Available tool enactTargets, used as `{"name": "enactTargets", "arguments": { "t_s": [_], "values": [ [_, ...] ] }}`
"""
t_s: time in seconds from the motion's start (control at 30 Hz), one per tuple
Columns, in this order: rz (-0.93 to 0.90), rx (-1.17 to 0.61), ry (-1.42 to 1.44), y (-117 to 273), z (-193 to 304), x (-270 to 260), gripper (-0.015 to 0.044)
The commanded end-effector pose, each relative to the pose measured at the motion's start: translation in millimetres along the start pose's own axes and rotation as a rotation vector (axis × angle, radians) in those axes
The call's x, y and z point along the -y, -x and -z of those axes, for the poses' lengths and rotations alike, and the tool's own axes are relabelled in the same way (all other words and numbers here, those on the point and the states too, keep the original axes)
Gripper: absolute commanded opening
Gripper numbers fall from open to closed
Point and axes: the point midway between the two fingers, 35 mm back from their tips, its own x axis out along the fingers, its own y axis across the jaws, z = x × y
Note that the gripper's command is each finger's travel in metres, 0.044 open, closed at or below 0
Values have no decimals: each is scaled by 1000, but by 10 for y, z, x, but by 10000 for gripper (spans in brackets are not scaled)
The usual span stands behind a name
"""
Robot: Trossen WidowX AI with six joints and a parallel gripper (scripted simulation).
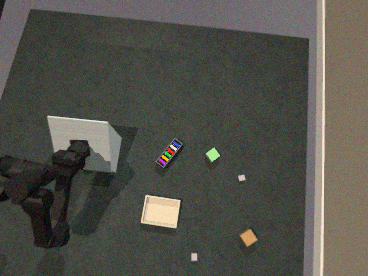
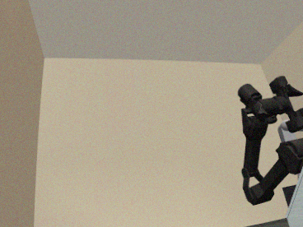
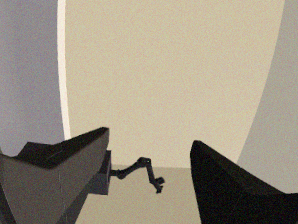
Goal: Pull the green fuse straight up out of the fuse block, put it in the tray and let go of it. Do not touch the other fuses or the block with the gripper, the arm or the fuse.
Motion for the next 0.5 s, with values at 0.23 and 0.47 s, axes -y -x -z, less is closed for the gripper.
{"name": "enactTargets", "arguments": {
  "t_s": [0.23,0.47],
  "values": [
    [314,-365,-528,364,830,585,62],
    [700,-715,-991,1178,1672,769,62]
  ]
}}
